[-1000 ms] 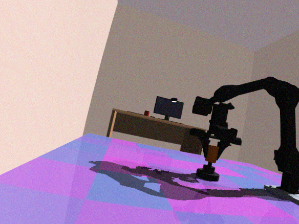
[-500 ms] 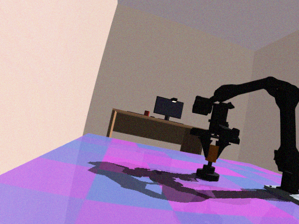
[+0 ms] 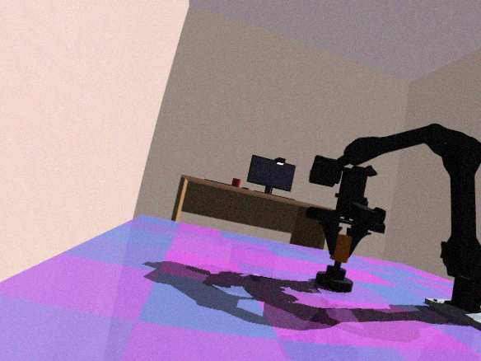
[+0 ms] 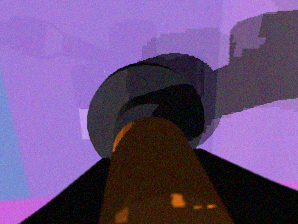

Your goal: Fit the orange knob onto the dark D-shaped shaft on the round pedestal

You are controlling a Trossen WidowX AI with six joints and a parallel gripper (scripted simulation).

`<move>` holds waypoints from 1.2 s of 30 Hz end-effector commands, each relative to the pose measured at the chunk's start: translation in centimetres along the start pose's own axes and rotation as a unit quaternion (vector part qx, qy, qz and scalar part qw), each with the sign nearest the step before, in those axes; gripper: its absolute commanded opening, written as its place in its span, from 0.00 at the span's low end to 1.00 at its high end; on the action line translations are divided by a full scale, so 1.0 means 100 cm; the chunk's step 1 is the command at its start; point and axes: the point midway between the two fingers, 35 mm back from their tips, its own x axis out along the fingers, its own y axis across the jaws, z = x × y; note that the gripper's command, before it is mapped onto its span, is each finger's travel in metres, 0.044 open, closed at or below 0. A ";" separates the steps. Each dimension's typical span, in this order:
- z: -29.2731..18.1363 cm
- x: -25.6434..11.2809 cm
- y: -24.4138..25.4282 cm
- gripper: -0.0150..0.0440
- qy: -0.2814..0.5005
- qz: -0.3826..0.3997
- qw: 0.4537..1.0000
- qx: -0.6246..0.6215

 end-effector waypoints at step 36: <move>0.000 0.001 -0.001 0.25 -0.001 -0.001 0.994 -0.108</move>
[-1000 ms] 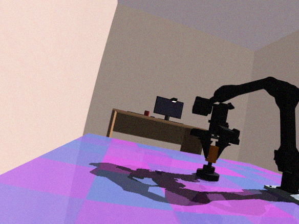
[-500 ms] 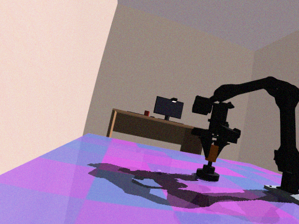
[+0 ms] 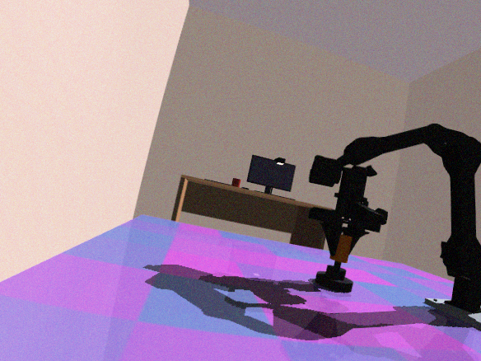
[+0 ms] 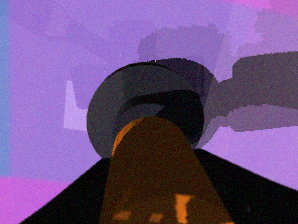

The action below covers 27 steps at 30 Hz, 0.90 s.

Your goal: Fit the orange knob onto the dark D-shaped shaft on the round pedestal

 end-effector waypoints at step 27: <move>0.001 -0.001 0.000 0.25 -0.001 -0.001 0.994 -0.108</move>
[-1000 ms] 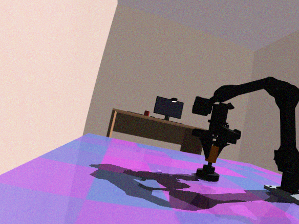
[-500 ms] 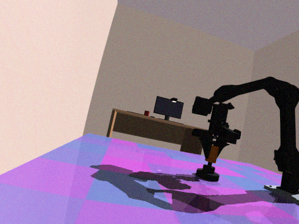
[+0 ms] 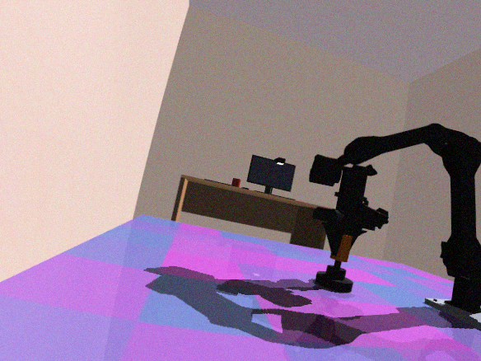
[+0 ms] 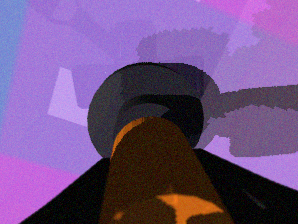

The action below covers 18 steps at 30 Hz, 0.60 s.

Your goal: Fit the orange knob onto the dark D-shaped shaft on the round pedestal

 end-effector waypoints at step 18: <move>0.000 0.003 -0.001 0.25 -0.001 -0.001 1.000 -0.013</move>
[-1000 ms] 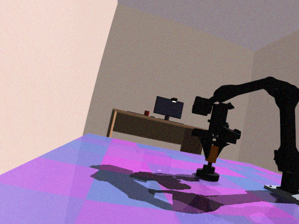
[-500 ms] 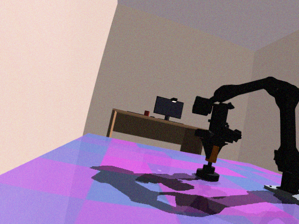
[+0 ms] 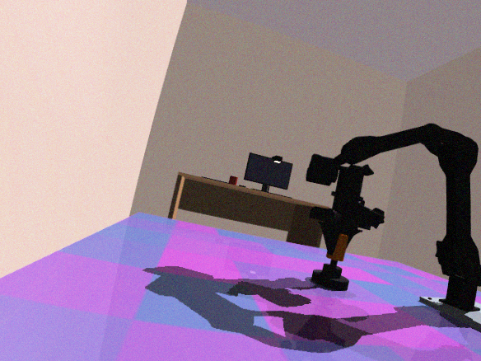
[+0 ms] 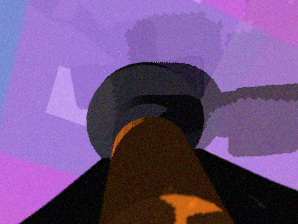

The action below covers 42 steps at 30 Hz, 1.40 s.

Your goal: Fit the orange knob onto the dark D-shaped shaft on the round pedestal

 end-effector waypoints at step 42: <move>0.000 0.001 0.000 0.25 0.000 -0.001 0.994 -0.108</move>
